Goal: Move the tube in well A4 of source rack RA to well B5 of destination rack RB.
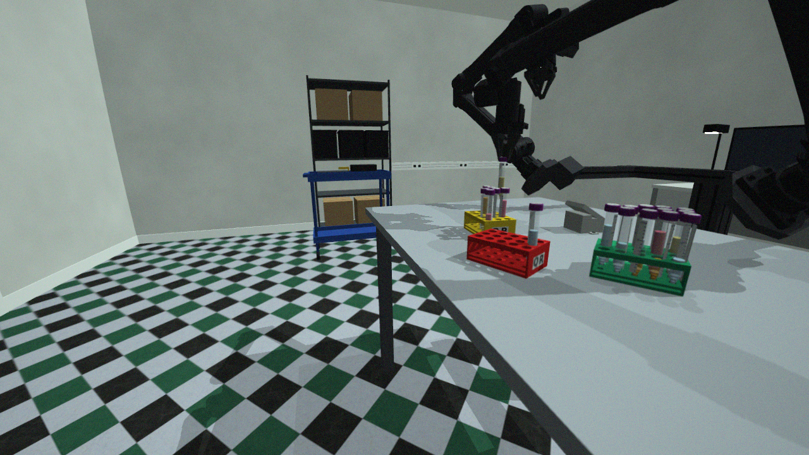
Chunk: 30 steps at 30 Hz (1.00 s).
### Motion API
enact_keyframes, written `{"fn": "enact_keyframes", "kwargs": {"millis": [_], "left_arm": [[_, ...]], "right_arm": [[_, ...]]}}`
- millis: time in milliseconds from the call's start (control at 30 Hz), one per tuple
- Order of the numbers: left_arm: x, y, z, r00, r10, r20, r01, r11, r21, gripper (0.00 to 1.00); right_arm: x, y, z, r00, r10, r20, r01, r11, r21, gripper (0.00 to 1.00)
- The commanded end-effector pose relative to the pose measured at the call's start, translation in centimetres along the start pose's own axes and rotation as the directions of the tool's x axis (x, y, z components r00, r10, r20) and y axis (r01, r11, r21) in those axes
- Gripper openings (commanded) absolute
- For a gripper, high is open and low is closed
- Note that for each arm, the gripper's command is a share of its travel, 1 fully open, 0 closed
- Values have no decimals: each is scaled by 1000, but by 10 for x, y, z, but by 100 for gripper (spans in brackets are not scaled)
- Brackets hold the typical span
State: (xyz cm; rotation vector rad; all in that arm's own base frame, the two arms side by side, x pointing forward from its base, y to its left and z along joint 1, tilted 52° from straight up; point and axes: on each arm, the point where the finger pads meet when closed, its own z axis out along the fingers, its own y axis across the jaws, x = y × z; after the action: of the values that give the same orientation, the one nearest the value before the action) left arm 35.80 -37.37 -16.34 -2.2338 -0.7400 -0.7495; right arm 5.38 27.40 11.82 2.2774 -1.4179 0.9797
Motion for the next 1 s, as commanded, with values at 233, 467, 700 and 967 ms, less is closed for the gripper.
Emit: {"fn": "enact_keyframes", "kwargs": {"millis": [233,467,700,967], "left_arm": [[20,23,8,1000,-12,11,12,1000,9,0],[28,31,12,1000,-12,11,12,1000,10,0],[37,39,12,1000,-12,11,12,1000,10,0],[44,45,13,1000,-12,11,12,1000,11,0]], "right_arm": [[-5,-6,-11,1000,11,29,-11,1000,9,30],[-5,-6,-11,1000,11,29,-11,1000,9,30],[-5,-6,-11,1000,11,29,-11,1000,9,30],[-5,-6,-11,1000,11,29,-11,1000,9,30]]}}
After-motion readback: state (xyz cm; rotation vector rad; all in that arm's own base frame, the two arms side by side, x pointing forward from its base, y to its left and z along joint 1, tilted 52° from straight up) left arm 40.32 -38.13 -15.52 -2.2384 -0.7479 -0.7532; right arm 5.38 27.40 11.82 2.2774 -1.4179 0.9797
